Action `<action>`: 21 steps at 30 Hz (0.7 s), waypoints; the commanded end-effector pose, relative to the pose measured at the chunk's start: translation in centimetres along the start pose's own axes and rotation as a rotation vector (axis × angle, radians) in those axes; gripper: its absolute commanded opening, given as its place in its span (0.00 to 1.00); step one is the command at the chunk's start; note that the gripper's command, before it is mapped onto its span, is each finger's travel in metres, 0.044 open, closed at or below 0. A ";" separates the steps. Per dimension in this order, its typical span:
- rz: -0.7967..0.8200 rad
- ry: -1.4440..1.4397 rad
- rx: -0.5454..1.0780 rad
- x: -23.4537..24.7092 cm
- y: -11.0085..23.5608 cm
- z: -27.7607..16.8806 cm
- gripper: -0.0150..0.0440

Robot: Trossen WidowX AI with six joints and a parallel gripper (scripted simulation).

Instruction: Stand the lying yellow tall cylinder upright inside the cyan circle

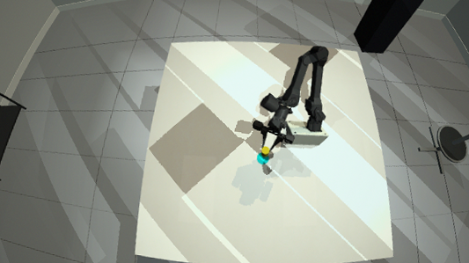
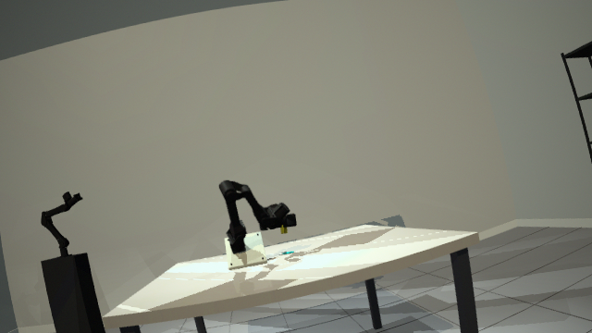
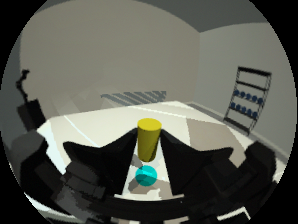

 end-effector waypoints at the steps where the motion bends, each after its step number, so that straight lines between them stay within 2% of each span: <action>1: -0.016 0.020 -0.026 0.2 0.3 0.1 0.43; 21: -0.048 0.049 -0.057 0.3 0.8 0.2 0.43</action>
Point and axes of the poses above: the point midway between the two fingers, 35 mm back from their tips, its own y axis back along the fingers, its own x axis across the jaws, z = x × y, the point moved 2 cm from there along y, back along the fingers, and after that the axes turned 13 degrees about y, right-handed, at the moved point
